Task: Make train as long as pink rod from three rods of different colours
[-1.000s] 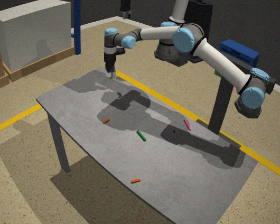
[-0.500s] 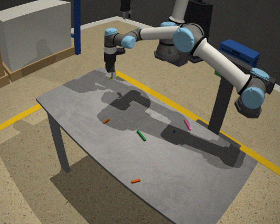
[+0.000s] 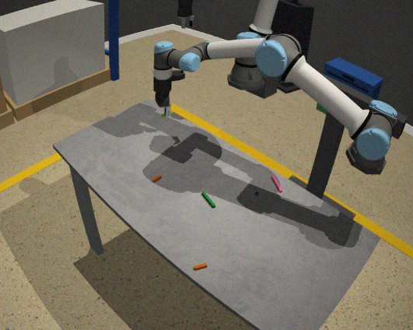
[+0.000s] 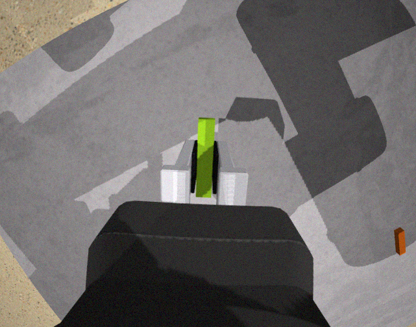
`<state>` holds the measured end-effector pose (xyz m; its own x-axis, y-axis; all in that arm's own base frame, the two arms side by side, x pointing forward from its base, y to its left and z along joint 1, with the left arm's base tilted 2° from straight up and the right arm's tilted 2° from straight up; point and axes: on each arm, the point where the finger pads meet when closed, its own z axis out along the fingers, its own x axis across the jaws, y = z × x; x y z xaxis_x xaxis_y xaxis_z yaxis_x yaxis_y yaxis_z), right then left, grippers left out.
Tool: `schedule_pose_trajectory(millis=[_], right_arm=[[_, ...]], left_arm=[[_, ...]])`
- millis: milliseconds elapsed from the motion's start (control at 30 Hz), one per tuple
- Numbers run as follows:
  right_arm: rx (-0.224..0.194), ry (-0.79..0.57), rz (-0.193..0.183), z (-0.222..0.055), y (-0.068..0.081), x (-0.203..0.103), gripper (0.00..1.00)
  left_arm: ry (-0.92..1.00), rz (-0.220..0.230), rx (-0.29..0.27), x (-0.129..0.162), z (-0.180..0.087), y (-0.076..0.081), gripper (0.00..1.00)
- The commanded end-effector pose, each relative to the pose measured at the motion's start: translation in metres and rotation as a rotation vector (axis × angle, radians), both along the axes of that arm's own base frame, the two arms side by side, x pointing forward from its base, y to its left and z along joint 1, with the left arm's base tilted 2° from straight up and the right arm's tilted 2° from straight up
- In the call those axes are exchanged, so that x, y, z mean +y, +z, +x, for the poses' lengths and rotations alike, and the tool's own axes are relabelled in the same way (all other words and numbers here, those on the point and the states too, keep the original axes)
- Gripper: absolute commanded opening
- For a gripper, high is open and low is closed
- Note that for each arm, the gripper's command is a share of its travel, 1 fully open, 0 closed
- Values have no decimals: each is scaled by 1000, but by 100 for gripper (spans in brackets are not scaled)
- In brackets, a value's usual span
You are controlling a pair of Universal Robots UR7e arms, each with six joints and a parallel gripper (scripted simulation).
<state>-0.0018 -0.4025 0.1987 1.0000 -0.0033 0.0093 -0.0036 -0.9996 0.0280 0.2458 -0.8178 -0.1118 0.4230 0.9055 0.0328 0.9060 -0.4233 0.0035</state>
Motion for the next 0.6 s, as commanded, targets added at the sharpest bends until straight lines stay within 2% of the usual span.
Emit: schedule_pose_trajectory(millis=[0,567], right_arm=[[-1,0,-2,0,1,-1,100],[-1,0,-2,0,1,-1,100]], left_arm=[[18,-4,-1,-1,0,2,24],[188,-7,-6,4,3,2,24]])
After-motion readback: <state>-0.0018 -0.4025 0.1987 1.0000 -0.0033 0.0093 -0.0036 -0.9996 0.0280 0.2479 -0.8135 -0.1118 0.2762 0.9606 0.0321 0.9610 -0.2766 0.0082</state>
